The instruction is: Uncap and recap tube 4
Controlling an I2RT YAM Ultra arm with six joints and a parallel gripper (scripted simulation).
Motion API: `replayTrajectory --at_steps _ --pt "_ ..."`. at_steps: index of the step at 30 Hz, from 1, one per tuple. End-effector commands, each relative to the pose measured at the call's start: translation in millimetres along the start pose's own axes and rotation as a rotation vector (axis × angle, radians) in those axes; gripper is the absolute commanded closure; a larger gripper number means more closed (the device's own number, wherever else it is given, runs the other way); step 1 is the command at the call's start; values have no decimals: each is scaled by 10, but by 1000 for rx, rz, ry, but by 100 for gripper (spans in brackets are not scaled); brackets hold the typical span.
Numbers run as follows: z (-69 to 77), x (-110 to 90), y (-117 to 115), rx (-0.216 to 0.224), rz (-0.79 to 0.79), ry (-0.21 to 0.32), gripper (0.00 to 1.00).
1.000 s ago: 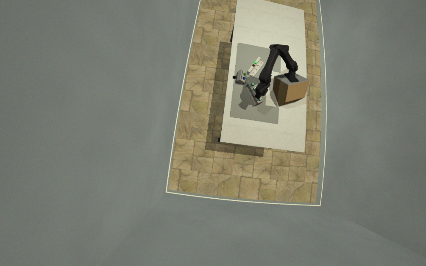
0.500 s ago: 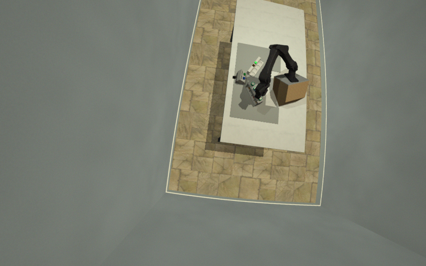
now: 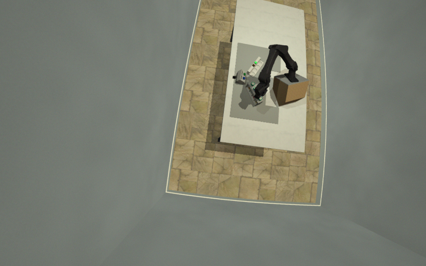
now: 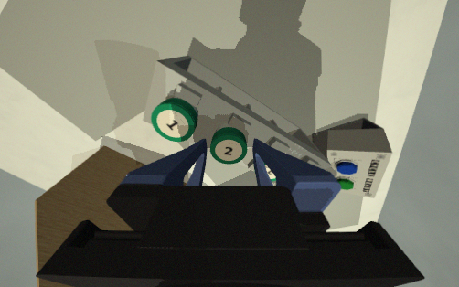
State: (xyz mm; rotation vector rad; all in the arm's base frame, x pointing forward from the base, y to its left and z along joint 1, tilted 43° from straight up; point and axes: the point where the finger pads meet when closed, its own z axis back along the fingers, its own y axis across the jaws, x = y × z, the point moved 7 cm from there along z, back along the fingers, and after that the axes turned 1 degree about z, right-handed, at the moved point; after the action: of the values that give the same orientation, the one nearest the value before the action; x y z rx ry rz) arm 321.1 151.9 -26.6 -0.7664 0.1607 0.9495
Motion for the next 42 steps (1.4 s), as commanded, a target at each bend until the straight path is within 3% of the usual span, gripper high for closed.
replayTrajectory --at_steps 1,9,13,14,28,42 --pt "69 48 35 -19 17 -27 51" --pt "14 5 93 -13 35 -6 51" --pt "82 42 26 -18 15 -29 51" --pt "43 27 18 -10 8 -16 100" --pt "43 27 18 -10 8 -16 100" --pt "86 38 22 -16 -238 -32 100"
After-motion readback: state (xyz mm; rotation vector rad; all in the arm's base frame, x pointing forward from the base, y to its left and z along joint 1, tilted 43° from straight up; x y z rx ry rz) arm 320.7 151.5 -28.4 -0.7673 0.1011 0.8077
